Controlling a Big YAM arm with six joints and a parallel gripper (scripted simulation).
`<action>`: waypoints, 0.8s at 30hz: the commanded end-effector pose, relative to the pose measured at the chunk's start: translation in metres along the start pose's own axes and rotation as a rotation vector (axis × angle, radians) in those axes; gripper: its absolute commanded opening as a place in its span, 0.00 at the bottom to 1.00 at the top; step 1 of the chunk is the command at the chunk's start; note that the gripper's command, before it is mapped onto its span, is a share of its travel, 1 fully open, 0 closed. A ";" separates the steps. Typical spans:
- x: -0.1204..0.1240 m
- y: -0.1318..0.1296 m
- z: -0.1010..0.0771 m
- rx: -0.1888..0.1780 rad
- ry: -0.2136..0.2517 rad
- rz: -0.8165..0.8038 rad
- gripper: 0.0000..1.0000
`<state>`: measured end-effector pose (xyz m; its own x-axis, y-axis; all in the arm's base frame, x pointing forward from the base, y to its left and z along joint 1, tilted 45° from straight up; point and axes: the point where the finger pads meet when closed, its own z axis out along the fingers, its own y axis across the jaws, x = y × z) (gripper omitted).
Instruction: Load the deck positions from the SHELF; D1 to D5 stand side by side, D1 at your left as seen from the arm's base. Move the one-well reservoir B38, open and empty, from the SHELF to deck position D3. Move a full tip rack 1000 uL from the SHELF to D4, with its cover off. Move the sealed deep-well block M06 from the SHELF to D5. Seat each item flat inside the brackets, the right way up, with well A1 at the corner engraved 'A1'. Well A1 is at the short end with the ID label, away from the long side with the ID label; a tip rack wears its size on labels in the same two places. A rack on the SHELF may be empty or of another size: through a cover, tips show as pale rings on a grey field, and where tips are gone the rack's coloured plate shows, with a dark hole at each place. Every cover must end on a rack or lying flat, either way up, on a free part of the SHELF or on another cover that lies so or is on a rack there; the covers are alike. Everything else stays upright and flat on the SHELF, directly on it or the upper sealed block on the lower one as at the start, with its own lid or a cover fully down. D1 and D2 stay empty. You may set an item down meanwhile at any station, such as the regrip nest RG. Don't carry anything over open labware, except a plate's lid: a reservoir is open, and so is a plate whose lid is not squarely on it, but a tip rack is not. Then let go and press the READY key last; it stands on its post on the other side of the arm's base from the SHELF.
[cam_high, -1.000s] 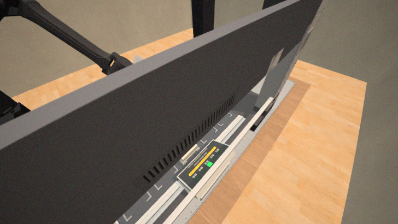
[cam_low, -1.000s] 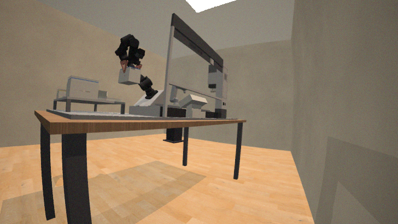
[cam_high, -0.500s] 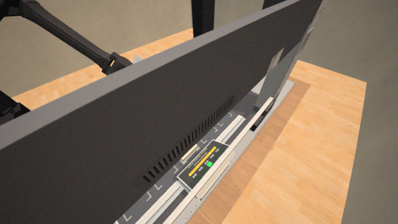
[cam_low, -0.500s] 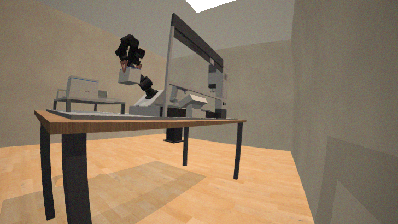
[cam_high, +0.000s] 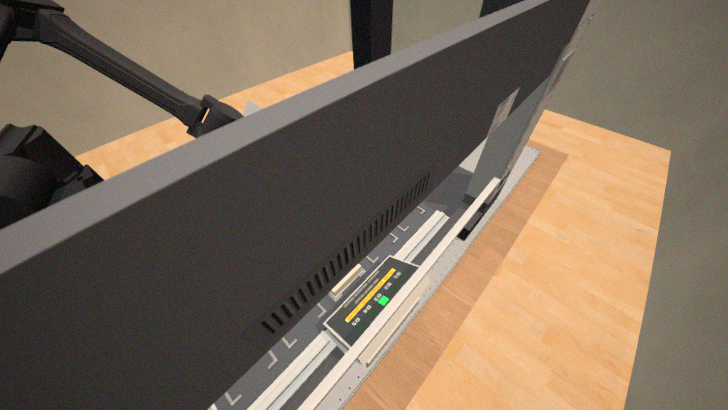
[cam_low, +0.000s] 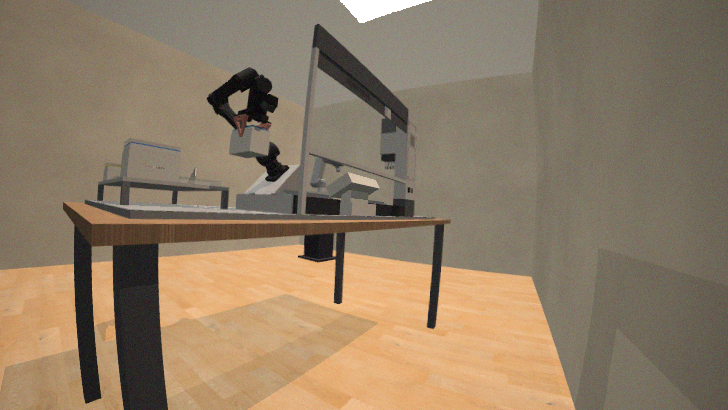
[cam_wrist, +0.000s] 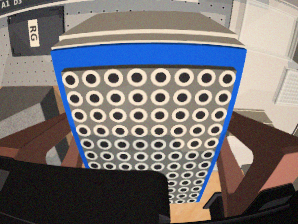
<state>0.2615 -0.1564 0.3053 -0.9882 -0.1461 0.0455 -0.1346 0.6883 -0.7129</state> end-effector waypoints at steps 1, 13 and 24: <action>0.002 0.013 -0.010 0.004 -0.025 0.045 0.00; -0.005 0.066 -0.005 -0.001 -0.008 0.027 0.00; -0.007 0.122 -0.006 -0.003 -0.008 0.026 0.00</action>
<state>0.2517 -0.0788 0.2269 -0.9862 -0.1568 0.0522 -0.1470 0.6878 -0.7108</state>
